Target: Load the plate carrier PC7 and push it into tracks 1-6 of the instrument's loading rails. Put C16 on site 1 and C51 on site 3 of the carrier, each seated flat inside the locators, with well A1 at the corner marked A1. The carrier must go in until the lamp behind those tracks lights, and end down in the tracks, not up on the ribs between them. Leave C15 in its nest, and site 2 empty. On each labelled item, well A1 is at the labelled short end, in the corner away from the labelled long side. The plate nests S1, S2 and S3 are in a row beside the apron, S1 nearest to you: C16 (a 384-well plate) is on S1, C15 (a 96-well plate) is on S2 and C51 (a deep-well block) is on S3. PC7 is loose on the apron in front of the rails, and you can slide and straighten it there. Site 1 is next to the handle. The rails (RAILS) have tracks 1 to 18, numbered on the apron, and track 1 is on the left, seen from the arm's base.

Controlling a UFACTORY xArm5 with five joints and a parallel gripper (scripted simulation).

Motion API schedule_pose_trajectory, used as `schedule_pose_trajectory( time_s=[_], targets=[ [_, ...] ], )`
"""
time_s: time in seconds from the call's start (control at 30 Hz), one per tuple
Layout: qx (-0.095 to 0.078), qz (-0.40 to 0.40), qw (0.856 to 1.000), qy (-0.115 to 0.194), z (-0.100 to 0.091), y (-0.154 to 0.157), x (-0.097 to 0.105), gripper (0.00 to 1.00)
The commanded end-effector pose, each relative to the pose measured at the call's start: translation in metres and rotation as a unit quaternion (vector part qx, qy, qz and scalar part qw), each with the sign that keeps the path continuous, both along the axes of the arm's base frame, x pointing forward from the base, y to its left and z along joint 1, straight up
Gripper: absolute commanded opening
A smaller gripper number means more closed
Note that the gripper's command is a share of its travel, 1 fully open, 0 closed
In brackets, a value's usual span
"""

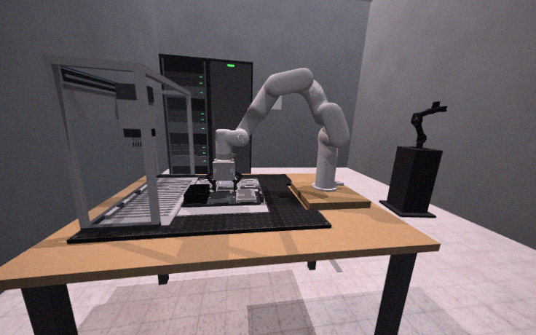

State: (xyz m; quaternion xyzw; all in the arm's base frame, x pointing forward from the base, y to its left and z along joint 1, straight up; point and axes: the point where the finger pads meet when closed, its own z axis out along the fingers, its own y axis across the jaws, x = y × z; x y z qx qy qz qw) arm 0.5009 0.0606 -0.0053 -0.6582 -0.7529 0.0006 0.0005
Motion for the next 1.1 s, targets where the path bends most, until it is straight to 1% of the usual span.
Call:
schedule_pose_trajectory(
  time_s=[0.0,1.07],
  targets=[
    [-0.001,0.0,1.0,-0.002,0.001,0.002,0.001,1.0],
    [-0.001,0.0,1.0,-0.002,0.001,0.016,-0.001,1.0]
  ],
)
